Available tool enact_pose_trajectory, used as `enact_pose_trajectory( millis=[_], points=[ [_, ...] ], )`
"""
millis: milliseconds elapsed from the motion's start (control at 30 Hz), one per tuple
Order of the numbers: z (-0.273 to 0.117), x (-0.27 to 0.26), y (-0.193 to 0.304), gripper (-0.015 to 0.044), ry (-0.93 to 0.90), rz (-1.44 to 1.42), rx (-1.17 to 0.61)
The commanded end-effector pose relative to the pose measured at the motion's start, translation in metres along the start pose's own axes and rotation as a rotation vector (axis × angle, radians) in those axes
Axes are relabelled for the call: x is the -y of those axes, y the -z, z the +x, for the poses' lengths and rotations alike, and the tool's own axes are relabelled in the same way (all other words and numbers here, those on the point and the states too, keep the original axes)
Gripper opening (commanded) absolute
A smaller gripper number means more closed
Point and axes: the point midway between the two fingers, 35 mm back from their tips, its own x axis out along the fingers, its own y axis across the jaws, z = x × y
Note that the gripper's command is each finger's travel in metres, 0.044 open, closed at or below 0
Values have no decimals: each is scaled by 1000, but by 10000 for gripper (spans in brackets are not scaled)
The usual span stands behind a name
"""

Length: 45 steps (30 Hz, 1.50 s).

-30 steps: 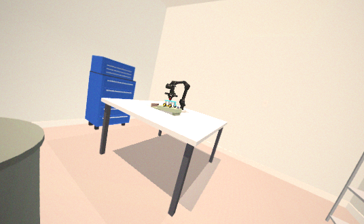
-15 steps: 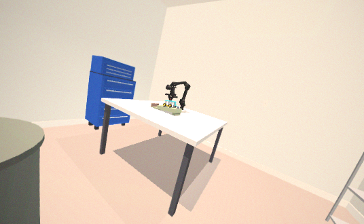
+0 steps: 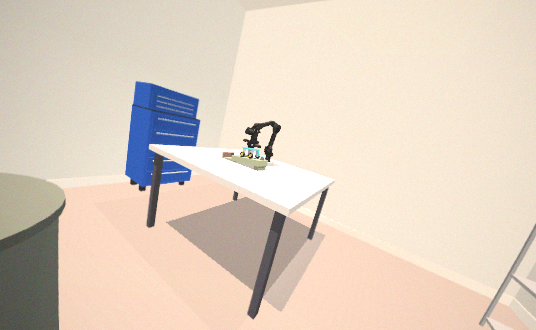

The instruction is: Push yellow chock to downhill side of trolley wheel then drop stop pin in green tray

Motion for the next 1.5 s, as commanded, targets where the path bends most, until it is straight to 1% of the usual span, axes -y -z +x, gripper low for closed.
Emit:
enact_pose_trajectory(
  millis=[0, 400, 567, 800, 833, 1467],
  points=[
    [14, -3, -1, 0, -47, 5, 7],
    [48, -16, -3, 0, -51, 5, 7],
    [52, -17, -4, 0, -51, 5, 7],
    [51, -14, -3, 184, -50, 5, 7],
    [51, -13, -3, 190, -50, 5, 7],
    [52, -3, 0, 190, -49, 5, 7]
  ],
)
